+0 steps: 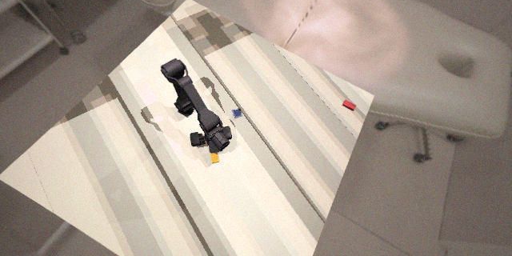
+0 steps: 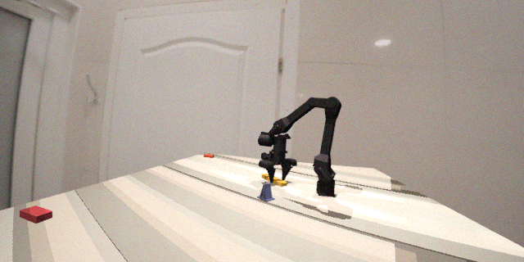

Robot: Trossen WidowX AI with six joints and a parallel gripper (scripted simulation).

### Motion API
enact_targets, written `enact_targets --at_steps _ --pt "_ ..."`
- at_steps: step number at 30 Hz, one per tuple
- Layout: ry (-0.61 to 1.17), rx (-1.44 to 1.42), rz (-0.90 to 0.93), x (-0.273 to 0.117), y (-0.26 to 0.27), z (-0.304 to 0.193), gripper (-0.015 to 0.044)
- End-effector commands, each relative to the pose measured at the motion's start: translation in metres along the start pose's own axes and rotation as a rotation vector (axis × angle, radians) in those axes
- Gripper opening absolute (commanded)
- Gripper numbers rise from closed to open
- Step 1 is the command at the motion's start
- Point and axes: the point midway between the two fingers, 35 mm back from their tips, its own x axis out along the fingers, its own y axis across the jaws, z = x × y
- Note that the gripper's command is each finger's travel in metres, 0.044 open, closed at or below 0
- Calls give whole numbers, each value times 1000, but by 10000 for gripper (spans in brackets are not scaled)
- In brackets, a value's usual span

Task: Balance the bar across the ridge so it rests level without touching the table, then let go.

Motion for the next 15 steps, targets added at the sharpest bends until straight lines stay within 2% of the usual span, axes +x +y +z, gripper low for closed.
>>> enact_targets --at_steps 1,4,10,15 --pt "3 3 4 1 1 0 315" --pt "3 3 4 1 1 0 315" --pt "1 0 0 0 0 0 157" --pt "1 0 0 0 0 0 124"
